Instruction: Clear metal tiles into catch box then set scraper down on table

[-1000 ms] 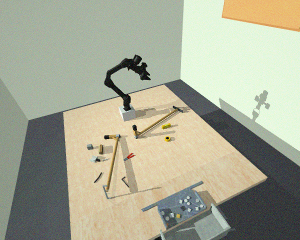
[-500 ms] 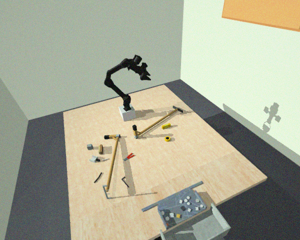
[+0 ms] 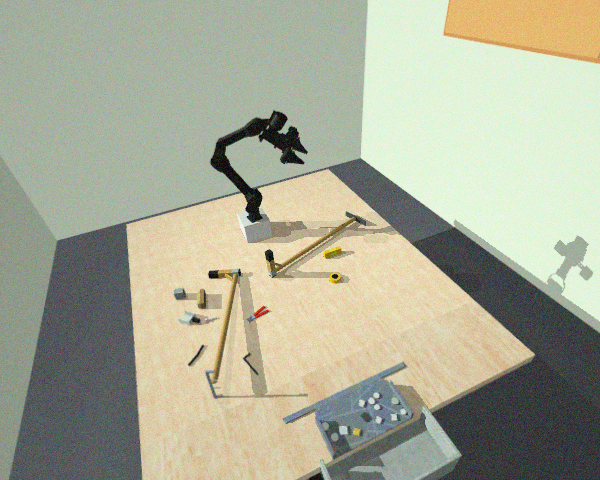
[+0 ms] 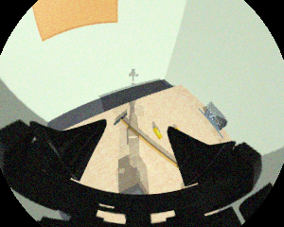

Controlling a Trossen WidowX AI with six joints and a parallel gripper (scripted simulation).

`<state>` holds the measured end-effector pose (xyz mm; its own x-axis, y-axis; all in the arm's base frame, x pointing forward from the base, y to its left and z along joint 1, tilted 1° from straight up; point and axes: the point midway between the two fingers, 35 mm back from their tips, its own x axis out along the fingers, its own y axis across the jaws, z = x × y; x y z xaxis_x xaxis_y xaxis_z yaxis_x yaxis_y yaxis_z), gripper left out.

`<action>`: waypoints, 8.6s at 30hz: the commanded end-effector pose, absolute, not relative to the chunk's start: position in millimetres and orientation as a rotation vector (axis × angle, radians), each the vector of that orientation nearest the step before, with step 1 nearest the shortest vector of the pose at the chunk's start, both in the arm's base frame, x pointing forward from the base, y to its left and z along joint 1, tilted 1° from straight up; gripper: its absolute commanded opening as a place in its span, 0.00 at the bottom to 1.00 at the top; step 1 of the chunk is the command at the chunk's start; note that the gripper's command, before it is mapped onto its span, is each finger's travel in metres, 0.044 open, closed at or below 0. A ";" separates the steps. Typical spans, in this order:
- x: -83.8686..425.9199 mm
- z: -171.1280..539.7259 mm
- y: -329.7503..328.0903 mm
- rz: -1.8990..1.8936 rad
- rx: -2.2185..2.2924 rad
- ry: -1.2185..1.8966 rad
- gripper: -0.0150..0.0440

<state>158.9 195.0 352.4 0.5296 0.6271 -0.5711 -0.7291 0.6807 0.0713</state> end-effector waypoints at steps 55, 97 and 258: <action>331.7 388.7 119.2 0.146 0.482 0.497 1.00; 423.1 401.9 -16.6 -0.275 0.920 0.231 1.00; 45.9 354.6 -636.8 -0.690 1.526 -1.937 1.00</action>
